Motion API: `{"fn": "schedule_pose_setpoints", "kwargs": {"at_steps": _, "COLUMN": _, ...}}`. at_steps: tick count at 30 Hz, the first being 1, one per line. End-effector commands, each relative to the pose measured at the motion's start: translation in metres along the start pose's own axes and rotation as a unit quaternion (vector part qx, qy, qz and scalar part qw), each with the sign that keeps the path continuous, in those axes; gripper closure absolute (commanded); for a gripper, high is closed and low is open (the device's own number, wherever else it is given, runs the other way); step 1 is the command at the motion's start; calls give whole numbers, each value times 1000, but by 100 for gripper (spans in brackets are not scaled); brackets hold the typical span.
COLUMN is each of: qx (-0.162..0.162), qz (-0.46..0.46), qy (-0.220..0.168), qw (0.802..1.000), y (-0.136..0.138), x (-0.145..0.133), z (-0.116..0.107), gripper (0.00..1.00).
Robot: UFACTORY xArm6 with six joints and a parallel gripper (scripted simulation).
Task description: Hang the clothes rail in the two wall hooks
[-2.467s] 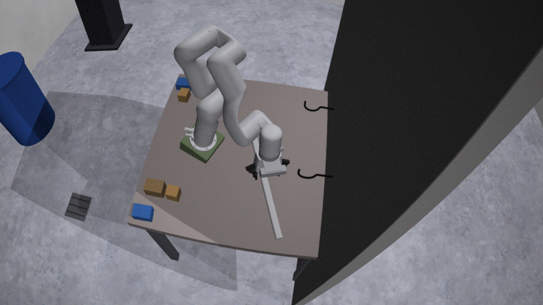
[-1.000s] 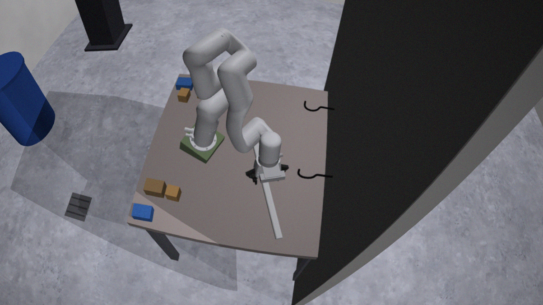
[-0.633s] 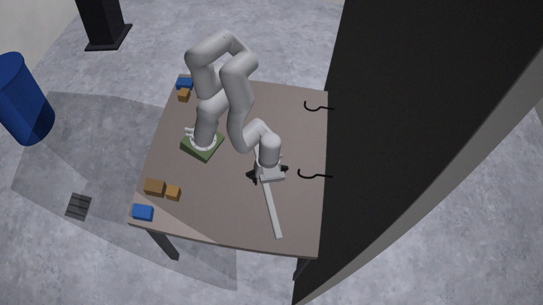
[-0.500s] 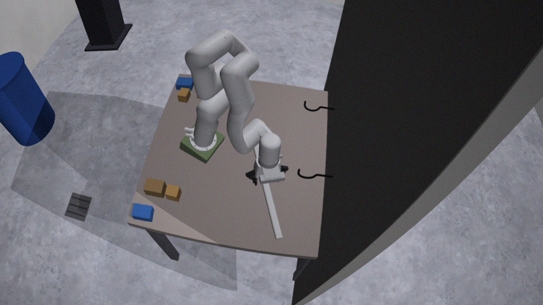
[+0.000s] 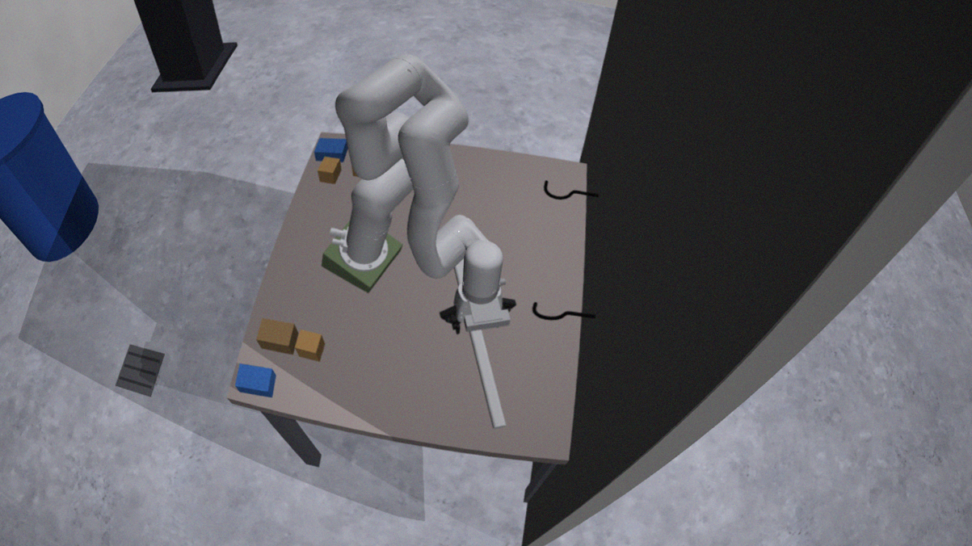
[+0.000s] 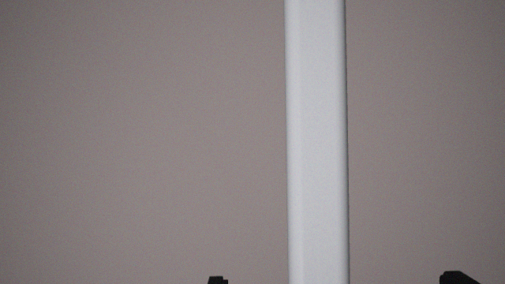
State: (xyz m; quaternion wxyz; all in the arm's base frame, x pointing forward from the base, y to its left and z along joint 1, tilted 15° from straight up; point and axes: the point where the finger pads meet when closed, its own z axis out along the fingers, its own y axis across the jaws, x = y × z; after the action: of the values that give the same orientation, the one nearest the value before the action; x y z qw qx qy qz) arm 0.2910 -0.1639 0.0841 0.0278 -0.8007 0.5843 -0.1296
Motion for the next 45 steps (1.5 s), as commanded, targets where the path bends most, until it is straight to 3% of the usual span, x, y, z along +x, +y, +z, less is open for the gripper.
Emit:
{"fn": "schedule_pose_setpoints", "kwargs": {"at_steps": 1, "qx": 1, "qz": 0, "qy": 1, "qw": 1000, "y": -1, "x": 1, "z": 2, "gripper": 0}}
{"fn": "schedule_pose_setpoints", "kwargs": {"at_steps": 45, "qx": 1, "qz": 0, "qy": 1, "qw": 1000, "y": -1, "x": 1, "z": 23, "gripper": 0}}
